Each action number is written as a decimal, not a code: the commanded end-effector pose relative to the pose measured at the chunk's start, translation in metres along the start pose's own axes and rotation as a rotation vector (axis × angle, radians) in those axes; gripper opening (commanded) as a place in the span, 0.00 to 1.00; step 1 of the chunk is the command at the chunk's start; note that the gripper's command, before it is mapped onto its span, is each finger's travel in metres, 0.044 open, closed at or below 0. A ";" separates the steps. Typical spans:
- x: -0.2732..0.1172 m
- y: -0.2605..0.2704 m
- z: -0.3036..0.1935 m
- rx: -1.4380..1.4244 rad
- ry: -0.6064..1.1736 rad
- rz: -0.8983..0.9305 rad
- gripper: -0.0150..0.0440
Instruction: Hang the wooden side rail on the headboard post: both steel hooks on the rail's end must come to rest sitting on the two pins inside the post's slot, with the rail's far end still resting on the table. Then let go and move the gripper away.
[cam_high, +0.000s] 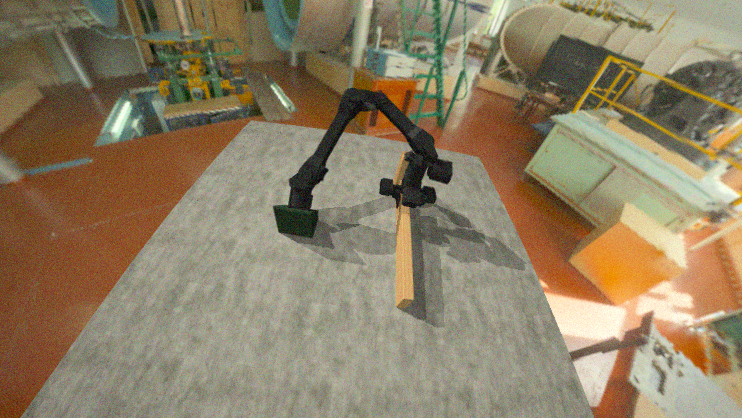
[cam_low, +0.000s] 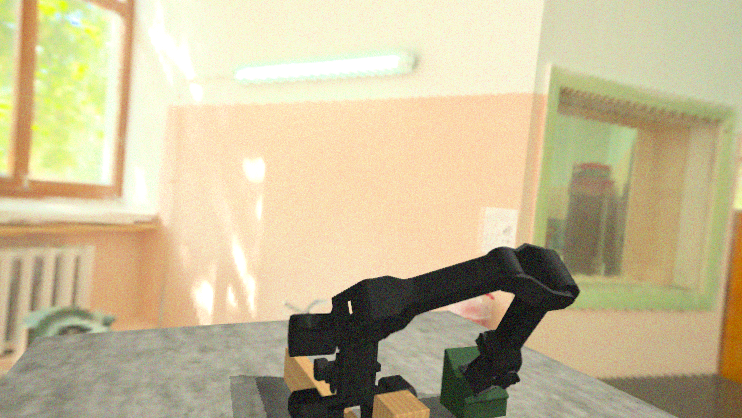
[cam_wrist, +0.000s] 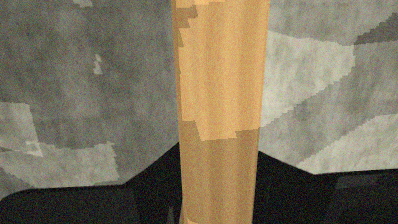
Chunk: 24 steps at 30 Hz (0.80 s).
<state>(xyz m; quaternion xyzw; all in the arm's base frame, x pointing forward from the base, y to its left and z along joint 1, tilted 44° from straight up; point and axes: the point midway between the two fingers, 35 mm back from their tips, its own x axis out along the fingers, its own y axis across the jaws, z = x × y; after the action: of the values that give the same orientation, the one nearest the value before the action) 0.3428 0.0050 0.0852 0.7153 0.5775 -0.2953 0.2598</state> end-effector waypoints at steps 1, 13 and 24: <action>-0.004 0.001 -0.002 0.001 0.001 0.014 0.25; -0.004 0.001 -0.004 0.001 0.001 0.014 0.25; -0.004 0.001 -0.005 0.001 0.001 0.014 0.25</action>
<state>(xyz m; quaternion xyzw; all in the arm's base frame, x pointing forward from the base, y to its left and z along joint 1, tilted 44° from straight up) 0.3430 0.0072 0.0870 0.7155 0.5772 -0.2951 0.2602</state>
